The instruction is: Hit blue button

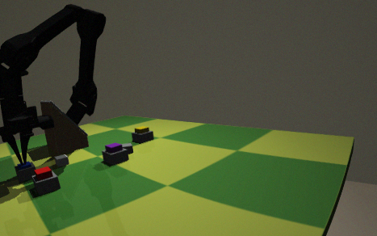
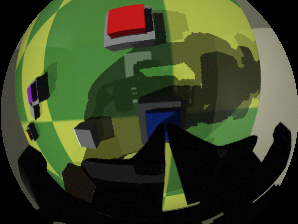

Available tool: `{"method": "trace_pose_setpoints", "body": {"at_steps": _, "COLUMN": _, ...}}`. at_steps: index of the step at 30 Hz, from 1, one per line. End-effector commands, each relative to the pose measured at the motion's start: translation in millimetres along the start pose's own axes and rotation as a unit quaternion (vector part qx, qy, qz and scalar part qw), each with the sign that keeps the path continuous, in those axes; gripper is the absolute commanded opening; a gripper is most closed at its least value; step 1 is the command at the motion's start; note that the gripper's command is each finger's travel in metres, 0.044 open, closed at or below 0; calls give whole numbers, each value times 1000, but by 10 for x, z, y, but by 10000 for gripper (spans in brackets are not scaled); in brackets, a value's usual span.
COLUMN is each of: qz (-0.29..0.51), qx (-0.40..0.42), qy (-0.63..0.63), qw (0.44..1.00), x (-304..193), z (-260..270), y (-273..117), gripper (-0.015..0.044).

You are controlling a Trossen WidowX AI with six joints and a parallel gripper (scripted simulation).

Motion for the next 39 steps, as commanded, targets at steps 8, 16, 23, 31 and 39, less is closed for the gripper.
{"method": "trace_pose_setpoints", "body": {"at_steps": 8, "qz": -1, "qx": 1, "qy": 3, "qw": 1000, "x": 0, "z": 2, "y": -334, "gripper": 20}}
{"method": "trace_pose_setpoints", "body": {"at_steps": 16, "qz": -3, "qx": -18, "qy": 11, "qw": 1000, "x": 431, "z": 686, "y": -660, "gripper": 178}}
{"method": "trace_pose_setpoints", "body": {"at_steps": 23, "qz": -9, "qx": -27, "qy": 13, "qw": 1000, "x": 755, "z": 1988, "y": -922, "gripper": 361}}
{"method": "trace_pose_setpoints", "body": {"at_steps": 31, "qz": -7, "qx": -7, "qy": 8, "qw": 1000, "x": 452, "z": 3524, "y": -988, "gripper": 400}}
{"method": "trace_pose_setpoints", "body": {"at_steps": 39, "qz": 1, "qx": 11, "qy": 5, "qw": 1000, "x": 87, "z": 4106, "y": -991, "gripper": 400}}
Point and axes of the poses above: the point midway between the two fingers, 35 mm back from their tips, its own y axis out along the fingers, its own z axis across the jaws, x = y × z, the point moved 2 cm from there along -y, back along the fingers, and after that the axes turned 5 degrees about y, right-handed, at the moved point
